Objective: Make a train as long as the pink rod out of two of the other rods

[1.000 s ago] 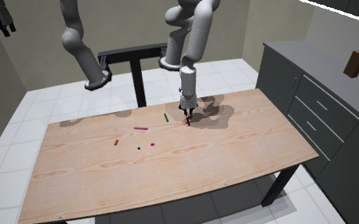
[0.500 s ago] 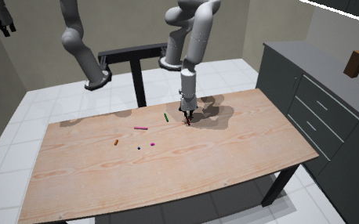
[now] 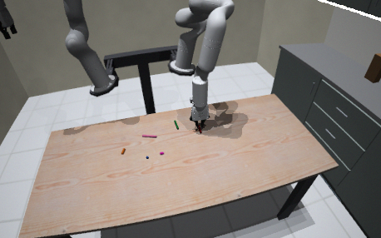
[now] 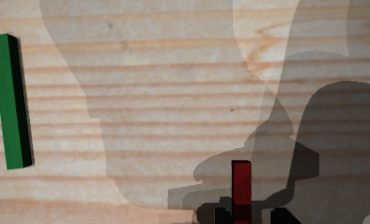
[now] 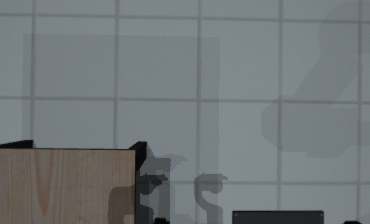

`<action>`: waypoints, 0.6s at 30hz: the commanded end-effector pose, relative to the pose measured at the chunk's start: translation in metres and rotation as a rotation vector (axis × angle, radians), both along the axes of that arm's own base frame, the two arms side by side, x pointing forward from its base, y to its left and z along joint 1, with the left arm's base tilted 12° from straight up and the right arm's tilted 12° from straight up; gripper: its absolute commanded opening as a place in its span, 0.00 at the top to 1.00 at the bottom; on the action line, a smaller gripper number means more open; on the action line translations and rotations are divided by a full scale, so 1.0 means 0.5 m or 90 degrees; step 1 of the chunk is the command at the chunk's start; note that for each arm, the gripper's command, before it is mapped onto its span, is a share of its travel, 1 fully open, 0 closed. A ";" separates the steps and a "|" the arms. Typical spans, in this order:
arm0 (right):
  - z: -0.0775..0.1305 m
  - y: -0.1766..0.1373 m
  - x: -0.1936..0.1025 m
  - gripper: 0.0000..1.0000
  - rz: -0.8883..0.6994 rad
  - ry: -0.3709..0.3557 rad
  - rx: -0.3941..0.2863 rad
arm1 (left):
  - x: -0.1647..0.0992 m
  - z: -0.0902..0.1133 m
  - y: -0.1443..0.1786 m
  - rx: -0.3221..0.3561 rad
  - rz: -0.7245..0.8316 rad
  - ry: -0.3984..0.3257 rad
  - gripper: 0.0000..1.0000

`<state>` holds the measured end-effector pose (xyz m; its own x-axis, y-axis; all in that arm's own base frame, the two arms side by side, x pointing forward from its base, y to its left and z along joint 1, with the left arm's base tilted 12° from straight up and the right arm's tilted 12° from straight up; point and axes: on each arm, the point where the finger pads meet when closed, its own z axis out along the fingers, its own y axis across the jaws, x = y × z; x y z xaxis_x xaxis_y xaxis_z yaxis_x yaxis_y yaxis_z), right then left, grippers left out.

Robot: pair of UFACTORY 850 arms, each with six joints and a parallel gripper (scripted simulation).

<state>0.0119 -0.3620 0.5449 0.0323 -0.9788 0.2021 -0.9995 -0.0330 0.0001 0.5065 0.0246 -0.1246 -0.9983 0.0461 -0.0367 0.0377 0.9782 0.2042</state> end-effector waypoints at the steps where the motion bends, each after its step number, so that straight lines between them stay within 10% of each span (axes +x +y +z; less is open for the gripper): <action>1: 0.002 0.000 0.000 0.00 0.000 0.000 -0.001 | 0.002 -0.008 0.002 0.000 0.000 -0.002 0.74; 18: 0.002 0.000 0.000 0.00 0.000 0.000 -0.001 | 0.002 -0.021 0.004 0.000 0.000 -0.002 0.74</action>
<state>0.0119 -0.3620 0.5449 0.0323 -0.9788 0.2021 -0.9995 -0.0330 0.0001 0.5069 0.0269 -0.1354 -0.9982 0.0464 -0.0389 0.0375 0.9782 0.2041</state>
